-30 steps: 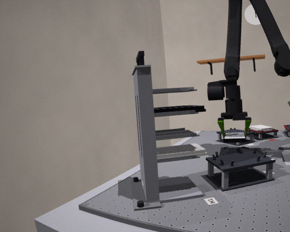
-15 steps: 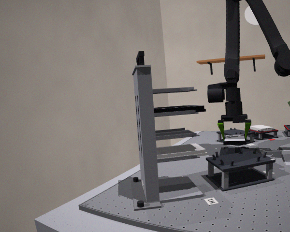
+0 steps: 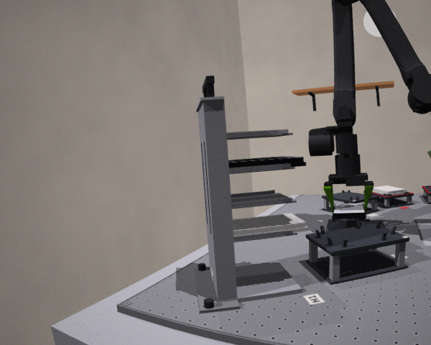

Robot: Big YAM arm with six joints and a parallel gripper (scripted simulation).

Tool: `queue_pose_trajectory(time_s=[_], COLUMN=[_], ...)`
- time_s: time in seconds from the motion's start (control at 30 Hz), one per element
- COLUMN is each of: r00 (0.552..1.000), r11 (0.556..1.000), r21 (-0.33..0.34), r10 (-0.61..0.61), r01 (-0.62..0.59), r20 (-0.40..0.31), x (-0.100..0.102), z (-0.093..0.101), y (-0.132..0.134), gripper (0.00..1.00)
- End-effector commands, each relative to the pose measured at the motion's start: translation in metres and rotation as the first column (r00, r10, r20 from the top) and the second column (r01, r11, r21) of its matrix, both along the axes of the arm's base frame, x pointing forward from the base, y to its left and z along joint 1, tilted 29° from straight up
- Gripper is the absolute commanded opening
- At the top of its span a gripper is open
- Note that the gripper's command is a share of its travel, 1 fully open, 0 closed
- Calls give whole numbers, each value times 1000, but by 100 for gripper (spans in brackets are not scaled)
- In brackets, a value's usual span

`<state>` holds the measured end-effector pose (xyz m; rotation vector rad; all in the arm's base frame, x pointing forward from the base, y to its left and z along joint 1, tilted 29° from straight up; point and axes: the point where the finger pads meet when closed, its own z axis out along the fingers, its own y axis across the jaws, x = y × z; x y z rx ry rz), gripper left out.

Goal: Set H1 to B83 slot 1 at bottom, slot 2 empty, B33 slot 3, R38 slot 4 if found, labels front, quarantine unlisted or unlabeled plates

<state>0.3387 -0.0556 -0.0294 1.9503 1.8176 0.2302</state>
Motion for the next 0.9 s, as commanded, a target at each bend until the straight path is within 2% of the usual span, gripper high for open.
queue_pose_trajectory(time_s=[0.0,0.87], r00=[1000,1000], r11=[1000,1000], r21=[-8,-8], r10=[4,5], r01=[-3,-5], r20=[15,11], x=[8,12], z=[1,-13], y=[-5,-7], gripper=[86,86])
